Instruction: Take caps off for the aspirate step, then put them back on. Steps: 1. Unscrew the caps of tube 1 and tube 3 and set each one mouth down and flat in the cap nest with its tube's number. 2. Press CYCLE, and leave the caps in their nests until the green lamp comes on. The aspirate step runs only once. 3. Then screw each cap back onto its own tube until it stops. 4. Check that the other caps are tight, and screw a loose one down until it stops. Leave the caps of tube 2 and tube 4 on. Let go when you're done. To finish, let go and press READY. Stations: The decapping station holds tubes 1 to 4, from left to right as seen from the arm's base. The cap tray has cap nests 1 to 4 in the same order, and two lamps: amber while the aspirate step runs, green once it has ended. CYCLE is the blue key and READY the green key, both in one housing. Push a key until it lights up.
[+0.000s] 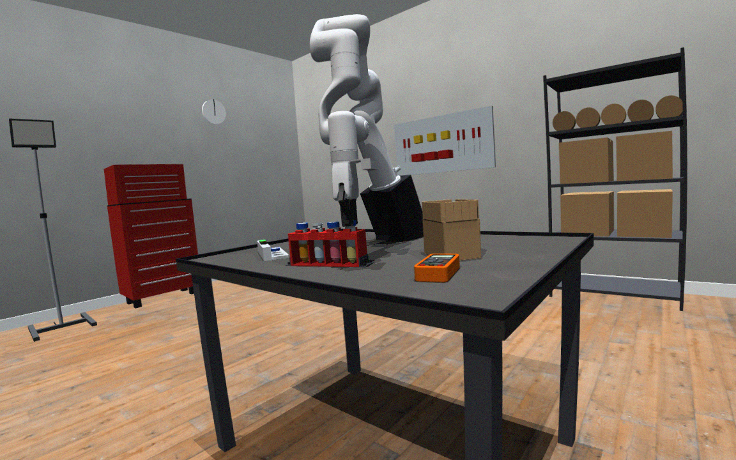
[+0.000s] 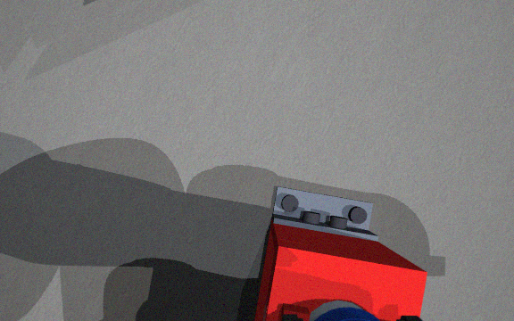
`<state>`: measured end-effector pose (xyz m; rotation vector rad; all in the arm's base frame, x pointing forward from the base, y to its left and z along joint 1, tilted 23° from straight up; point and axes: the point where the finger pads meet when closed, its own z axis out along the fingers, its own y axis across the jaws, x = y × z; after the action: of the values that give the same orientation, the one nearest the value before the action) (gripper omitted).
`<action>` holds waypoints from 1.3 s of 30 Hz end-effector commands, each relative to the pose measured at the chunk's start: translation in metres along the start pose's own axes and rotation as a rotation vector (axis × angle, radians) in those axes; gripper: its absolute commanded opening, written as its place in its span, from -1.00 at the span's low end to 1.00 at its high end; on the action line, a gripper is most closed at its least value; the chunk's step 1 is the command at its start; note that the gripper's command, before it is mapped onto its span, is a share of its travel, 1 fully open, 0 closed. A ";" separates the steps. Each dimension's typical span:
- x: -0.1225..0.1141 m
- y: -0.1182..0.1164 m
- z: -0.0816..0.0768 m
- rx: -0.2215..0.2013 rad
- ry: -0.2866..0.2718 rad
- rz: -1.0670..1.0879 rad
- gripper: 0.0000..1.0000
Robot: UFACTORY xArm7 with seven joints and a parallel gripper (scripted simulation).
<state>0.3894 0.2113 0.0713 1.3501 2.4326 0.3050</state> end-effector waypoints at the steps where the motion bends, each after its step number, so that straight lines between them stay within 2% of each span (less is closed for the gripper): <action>1: 0.000 0.001 0.000 -0.003 -0.004 0.138 -1.00; 15: 0.000 0.001 0.000 -0.003 -0.003 0.538 -1.00; 20: 0.000 0.001 0.001 -0.003 -0.003 0.557 -1.00; 21: 0.000 0.001 0.000 -0.003 -0.003 0.557 -0.08; 33: 0.000 0.001 0.000 -0.003 -0.003 0.557 -0.08; 39: 0.000 0.001 -0.001 -0.003 -0.003 0.357 -0.08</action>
<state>0.3893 0.2115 0.0712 1.8724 2.1069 0.4062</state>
